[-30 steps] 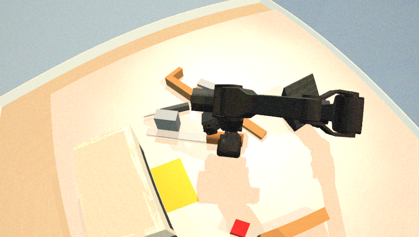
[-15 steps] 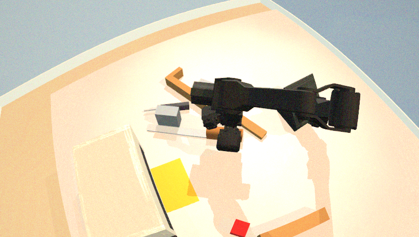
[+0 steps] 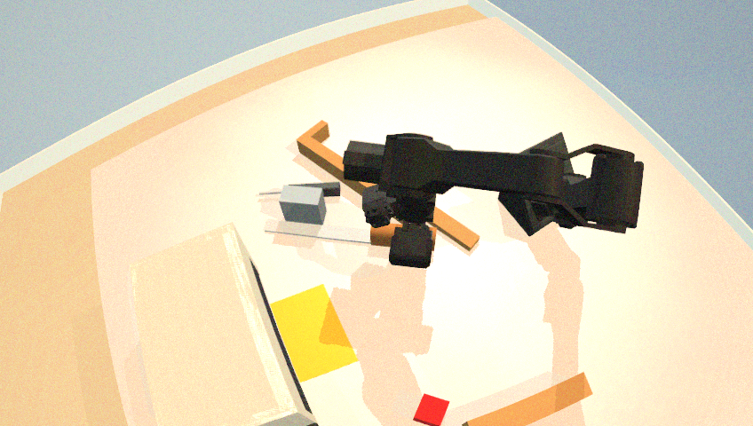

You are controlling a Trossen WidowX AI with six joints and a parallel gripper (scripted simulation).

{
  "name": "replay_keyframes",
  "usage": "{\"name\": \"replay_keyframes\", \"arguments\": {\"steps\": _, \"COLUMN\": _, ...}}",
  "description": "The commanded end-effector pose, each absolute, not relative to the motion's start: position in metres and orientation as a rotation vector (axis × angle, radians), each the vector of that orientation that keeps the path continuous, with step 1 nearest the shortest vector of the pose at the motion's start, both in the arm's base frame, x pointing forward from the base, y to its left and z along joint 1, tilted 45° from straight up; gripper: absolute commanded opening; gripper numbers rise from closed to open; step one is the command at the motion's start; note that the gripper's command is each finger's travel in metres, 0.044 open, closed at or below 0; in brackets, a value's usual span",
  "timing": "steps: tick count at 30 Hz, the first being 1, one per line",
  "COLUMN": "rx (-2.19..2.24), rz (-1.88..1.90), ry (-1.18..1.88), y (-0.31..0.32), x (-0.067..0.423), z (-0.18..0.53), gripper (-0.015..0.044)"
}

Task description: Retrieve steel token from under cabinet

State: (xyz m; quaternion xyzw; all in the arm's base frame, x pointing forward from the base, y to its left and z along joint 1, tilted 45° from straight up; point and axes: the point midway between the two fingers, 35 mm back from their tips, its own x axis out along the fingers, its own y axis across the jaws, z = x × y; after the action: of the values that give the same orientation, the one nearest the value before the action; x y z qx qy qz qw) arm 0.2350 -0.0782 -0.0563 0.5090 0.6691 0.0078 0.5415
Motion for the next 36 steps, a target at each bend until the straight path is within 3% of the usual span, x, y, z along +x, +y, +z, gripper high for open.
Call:
{"name": "replay_keyframes", "arguments": {"steps": 1, "rx": 1.212, "rz": 0.003, "ry": 1.593, "y": -0.0818, "x": 0.2322, "z": -0.0585, "gripper": 0.0}}
{"name": "replay_keyframes", "arguments": {"steps": 36, "rx": 1.211, "rz": 0.002, "ry": 1.593, "y": -0.0893, "x": 0.225, "z": -0.0664, "gripper": 0.0}}
